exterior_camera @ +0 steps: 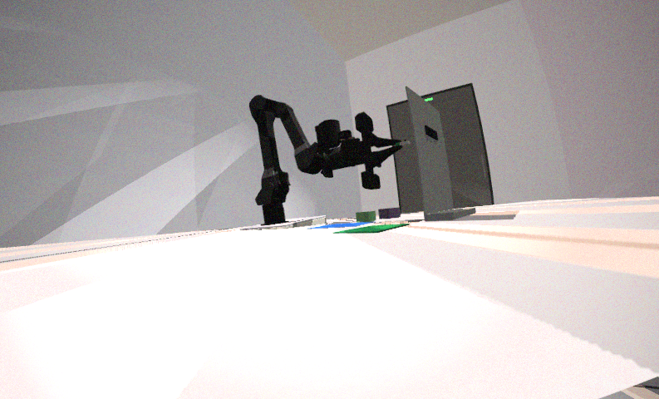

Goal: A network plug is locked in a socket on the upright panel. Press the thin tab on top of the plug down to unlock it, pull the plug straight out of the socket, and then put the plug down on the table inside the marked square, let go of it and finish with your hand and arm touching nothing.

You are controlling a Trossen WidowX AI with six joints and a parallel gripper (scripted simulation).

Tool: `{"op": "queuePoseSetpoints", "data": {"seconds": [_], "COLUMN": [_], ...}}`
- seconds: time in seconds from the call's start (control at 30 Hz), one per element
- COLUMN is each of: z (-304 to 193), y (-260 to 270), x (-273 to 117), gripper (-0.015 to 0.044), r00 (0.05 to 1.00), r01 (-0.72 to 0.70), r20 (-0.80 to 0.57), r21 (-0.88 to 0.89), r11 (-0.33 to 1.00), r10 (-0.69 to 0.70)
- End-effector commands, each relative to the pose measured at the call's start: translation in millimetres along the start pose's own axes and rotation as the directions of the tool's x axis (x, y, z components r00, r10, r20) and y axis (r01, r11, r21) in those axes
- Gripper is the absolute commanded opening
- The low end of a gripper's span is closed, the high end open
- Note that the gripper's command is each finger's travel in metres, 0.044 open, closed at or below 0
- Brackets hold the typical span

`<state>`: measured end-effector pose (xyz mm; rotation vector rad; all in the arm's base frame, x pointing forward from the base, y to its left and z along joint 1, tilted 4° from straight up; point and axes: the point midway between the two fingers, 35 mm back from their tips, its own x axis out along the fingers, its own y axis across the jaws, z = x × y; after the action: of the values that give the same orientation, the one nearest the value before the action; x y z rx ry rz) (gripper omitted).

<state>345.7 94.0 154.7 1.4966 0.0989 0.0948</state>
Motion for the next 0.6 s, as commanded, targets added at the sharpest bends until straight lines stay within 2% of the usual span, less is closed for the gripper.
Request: {"op": "queuePoseSetpoints", "data": {"seconds": [0.0, 0.57], "z": [-0.8, -3.1], "y": [-0.2, 6.3], "x": [-3.1, -8.9], "gripper": [0.0000, 0.0000], "r00": [1.000, 1.000], "r01": [0.001, 0.000], "r20": [0.001, 0.001], "r21": [0.002, -0.002], "r11": [1.000, 1.000], "r10": [-0.001, 0.000]}}
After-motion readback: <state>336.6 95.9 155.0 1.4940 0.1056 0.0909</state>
